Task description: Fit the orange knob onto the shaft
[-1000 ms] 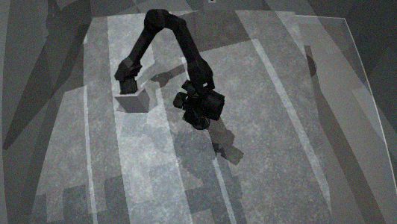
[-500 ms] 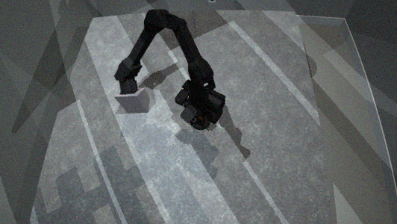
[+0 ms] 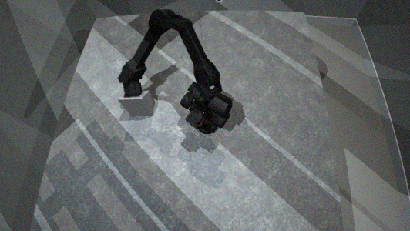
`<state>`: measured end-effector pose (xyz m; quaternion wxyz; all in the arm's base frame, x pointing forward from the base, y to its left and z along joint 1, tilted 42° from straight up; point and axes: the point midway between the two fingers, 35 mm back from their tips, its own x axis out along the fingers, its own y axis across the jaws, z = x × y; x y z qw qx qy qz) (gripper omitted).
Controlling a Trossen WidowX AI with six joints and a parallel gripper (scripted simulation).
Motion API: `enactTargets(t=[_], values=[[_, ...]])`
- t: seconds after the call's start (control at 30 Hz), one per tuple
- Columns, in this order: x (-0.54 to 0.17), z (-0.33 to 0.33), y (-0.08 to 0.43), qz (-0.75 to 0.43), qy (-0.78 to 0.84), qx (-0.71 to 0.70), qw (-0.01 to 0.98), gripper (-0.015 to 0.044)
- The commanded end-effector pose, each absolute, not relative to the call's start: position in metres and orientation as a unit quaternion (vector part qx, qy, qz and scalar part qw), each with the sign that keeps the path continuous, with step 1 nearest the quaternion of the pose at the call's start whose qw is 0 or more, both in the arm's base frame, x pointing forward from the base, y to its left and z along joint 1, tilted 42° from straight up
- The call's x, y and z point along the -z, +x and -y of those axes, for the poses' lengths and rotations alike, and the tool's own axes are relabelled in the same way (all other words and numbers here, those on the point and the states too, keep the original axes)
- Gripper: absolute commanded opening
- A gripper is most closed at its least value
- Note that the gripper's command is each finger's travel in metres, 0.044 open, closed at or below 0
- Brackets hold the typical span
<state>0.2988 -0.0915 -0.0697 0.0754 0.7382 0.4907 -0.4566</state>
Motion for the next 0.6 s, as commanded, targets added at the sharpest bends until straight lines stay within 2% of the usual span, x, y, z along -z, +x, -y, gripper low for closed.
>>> enactTargets(t=[0.0, 0.2, 0.37, 0.57], values=[[0.0690, 0.0924, 0.2991, -0.489, 0.739, 0.457, 0.075, 0.0000], [0.0673, 0.0954, 0.2996, -0.483, 0.740, 0.463, 0.065, 0.0000], [0.0686, 0.0957, 0.3002, -0.442, 0.743, 0.503, 0.001, 0.0000], [0.0697, 0.0939, 0.2994, -0.439, 0.743, 0.506, -0.003, 0.0000]])
